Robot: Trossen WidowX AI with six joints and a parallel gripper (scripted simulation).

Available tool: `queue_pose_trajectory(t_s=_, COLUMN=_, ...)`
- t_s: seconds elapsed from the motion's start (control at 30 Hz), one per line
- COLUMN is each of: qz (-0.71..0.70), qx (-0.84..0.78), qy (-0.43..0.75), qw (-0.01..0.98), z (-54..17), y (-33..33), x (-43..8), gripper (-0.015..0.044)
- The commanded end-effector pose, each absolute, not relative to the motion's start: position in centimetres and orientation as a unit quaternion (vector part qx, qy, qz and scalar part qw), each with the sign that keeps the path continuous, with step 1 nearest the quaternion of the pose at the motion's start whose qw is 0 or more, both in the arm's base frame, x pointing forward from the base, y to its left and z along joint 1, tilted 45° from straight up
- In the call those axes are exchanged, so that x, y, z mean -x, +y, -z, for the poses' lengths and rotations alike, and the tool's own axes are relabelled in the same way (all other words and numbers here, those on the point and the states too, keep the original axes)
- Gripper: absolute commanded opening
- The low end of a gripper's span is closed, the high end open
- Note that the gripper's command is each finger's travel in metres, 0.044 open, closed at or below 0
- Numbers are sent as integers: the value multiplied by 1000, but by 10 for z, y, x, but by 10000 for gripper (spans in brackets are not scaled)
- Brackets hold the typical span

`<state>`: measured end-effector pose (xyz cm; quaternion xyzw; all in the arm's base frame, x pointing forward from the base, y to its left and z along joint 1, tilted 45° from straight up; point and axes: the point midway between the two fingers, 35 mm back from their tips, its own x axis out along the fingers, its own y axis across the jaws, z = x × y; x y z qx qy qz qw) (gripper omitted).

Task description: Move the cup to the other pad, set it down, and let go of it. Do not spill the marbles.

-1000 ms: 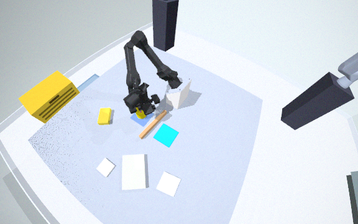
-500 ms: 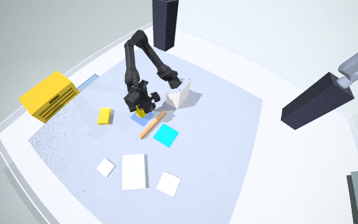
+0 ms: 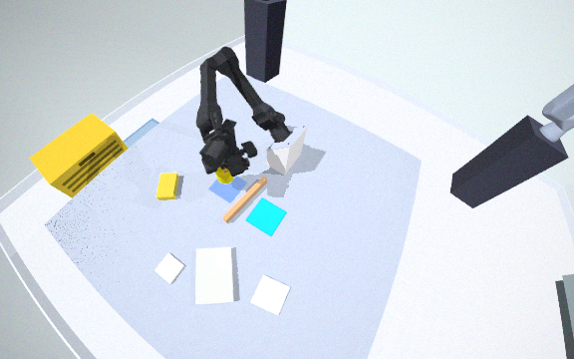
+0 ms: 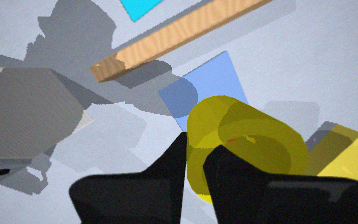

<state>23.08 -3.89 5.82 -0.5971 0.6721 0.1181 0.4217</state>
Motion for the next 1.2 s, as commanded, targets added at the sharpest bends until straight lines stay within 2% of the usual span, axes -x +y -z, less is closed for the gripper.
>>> queue_pose_trajectory(t_s=0.0, qz=-119, qx=597, qy=672, qw=421, z=-58, y=-40, x=-231, gripper=0)
queue_pose_trajectory(t_s=1.17, qz=-119, qx=595, qy=673, qw=424, z=-30, y=-8, x=-234, gripper=0)
